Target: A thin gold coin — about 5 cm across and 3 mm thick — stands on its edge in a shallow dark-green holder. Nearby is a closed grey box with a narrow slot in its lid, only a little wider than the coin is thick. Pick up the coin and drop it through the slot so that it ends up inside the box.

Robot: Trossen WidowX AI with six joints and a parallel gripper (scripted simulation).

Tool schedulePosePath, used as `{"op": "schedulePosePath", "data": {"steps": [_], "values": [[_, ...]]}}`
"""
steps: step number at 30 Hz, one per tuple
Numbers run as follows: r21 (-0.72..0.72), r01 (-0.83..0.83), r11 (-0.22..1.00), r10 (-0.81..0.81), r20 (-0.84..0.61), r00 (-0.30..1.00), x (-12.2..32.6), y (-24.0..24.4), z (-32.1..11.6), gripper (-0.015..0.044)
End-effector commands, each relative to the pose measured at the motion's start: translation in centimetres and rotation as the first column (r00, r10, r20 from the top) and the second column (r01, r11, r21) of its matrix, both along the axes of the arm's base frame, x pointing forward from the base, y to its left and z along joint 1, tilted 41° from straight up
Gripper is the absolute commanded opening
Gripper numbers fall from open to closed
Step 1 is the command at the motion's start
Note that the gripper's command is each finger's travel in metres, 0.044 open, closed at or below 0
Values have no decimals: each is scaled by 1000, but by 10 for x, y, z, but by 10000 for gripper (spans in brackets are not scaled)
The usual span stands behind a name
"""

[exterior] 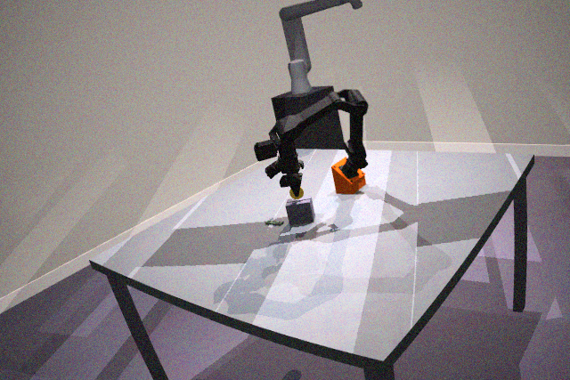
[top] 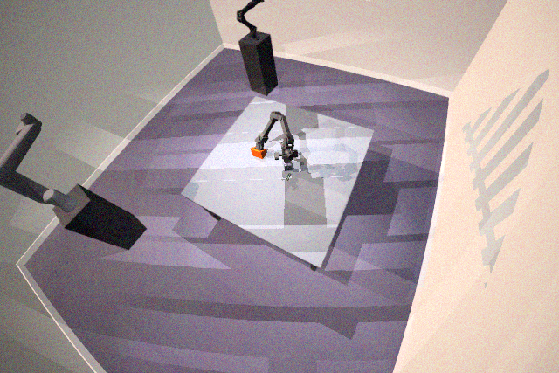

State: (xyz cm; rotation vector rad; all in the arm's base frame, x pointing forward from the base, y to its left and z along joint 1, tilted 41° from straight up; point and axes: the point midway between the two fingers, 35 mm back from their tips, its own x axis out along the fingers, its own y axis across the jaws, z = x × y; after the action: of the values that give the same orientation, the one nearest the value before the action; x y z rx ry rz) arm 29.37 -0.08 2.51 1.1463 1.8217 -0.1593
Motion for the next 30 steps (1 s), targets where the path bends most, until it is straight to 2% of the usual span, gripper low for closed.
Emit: {"op": "schedulePosePath", "data": {"steps": [1, 6, 12, 21, 30], "values": [[4, 6, 1000, -6, -3, 1000, 0, 2, -2, 0], [4, 6, 1000, -6, -3, 1000, 0, 3, -3, 0], [0, 0, 1000, 0, -1, 1000, 0, 1, -2, 157], [0, 0, 1000, 0, -1, 1000, 0, 1, -2, 161], [0, 1, 1000, -1, -2, 1000, 2, -12, 13, 397]]}}
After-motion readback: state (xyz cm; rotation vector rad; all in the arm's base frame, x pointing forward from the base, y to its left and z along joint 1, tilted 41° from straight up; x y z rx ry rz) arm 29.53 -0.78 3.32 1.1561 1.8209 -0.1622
